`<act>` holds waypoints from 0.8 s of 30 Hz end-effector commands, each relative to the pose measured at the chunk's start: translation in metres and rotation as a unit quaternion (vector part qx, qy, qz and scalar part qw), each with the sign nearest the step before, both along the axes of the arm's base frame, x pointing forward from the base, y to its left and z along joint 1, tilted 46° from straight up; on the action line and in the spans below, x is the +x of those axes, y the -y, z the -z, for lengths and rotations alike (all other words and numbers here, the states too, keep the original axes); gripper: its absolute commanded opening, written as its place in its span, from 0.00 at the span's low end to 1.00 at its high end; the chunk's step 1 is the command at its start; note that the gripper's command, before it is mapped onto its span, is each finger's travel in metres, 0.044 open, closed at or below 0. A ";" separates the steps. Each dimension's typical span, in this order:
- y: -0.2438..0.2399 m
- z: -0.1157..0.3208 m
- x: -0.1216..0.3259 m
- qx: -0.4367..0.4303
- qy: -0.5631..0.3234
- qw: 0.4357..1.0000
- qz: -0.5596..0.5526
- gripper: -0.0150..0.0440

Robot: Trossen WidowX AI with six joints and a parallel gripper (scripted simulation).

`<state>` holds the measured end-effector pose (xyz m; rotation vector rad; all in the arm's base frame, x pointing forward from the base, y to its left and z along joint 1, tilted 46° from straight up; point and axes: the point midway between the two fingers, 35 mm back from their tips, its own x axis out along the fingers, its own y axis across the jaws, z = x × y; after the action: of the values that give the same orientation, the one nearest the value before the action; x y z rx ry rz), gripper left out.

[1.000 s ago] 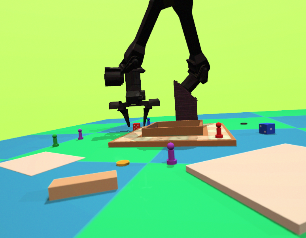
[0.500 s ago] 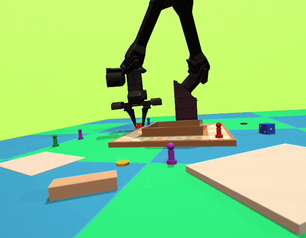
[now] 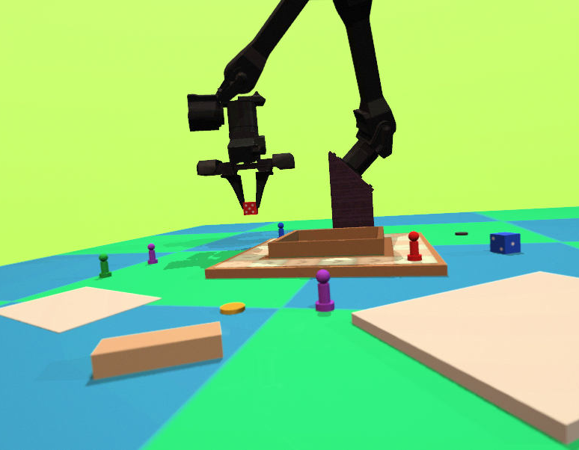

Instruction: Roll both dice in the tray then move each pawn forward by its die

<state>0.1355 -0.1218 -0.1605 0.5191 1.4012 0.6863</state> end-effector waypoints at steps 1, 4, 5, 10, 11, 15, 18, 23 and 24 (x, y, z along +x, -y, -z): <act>0.027 -0.024 -0.002 -0.006 0.003 1.000 0.000 0.25; 0.039 -0.038 -0.006 -0.005 0.003 1.000 -0.001 0.25; 0.040 -0.039 -0.006 -0.005 0.003 1.000 -0.001 0.25; 0.039 -0.040 -0.004 -0.006 -0.003 1.000 0.006 0.25; 0.039 -0.041 -0.002 -0.006 -0.011 1.000 0.013 0.25; 0.035 -0.045 0.009 -0.009 -0.047 0.998 0.050 0.25; 0.032 -0.049 0.017 -0.011 -0.074 0.994 0.078 0.25; 0.021 -0.056 0.031 -0.011 -0.103 0.989 0.101 0.25; 0.020 -0.057 0.033 -0.012 -0.108 0.988 0.105 0.25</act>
<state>0.1606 -0.1443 -0.1088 0.7040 1.5165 0.4930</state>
